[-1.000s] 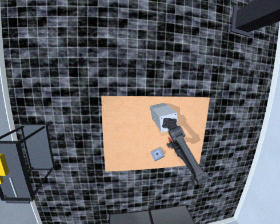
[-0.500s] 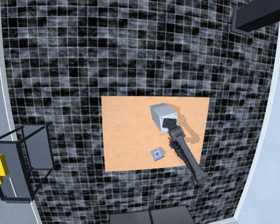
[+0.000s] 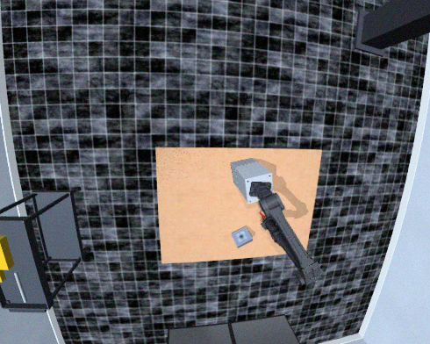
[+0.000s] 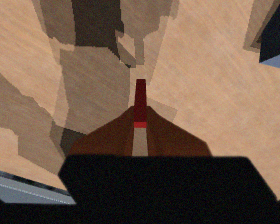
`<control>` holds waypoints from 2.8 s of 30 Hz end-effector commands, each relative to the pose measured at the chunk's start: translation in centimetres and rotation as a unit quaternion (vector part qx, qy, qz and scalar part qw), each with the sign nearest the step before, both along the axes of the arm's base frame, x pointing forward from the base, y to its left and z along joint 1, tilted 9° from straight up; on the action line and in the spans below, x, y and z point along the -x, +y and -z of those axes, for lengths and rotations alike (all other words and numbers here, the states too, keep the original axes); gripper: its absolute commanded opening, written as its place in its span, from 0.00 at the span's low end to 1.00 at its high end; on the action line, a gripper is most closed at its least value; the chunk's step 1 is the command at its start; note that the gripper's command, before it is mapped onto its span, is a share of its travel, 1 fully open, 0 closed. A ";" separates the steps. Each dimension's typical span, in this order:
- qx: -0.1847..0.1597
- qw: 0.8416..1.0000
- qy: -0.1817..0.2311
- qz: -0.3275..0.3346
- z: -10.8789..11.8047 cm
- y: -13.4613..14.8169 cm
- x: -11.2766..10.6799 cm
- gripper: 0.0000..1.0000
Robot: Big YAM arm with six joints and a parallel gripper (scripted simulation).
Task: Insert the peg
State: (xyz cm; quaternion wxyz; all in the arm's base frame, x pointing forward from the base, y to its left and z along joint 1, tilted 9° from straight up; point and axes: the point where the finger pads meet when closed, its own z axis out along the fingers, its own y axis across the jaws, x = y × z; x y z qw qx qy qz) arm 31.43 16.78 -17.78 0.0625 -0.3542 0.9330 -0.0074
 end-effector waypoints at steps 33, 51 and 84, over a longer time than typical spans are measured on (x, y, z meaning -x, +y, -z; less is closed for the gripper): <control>-0.072 0.996 -0.034 0.028 -2.2 -2.4 -2.5 0.00; -0.119 0.990 -0.061 0.045 -1.8 -4.5 -4.0 0.00; -0.190 0.971 -0.125 0.067 -2.0 -8.8 -5.8 0.00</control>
